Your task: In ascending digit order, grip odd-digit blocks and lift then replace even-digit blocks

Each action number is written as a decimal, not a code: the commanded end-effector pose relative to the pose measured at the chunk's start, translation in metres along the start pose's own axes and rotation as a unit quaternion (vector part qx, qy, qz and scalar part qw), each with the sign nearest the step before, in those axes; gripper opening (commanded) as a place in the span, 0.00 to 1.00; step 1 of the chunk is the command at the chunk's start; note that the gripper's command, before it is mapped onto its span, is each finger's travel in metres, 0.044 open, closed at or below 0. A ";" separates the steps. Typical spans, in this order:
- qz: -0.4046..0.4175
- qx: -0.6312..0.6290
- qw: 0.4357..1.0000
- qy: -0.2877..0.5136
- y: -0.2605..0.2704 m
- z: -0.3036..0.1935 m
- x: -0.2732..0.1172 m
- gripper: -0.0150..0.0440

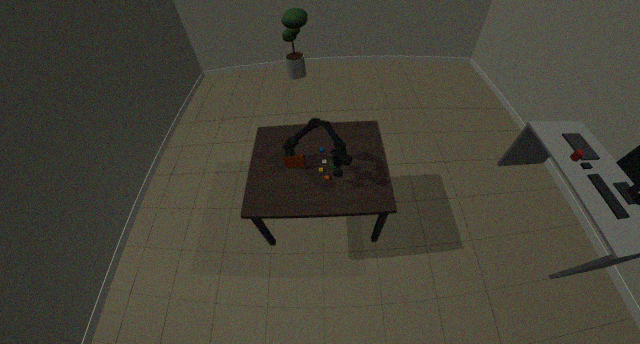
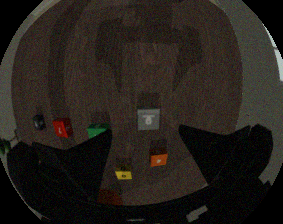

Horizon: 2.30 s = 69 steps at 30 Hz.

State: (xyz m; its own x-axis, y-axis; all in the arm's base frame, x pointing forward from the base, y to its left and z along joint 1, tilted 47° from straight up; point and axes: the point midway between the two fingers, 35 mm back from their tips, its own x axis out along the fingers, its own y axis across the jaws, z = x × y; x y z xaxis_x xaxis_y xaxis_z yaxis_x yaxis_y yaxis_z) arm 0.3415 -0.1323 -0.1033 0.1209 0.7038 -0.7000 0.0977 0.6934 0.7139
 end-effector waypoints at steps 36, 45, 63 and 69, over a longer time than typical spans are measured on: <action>0.004 0.005 1.000 0.003 0.001 -0.003 0.034 0.46; 0.004 0.005 1.000 0.003 0.001 -0.003 0.034 0.46; 0.004 0.005 1.000 0.003 0.001 -0.002 0.001 0.93; 0.003 0.005 1.000 0.003 0.003 -0.002 -0.003 0.93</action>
State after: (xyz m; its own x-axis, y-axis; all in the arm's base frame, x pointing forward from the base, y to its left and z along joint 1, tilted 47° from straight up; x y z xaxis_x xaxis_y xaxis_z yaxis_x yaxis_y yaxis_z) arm 0.3383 -0.1319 -0.1051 0.1208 0.7111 -0.6926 0.1182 0.6825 0.7213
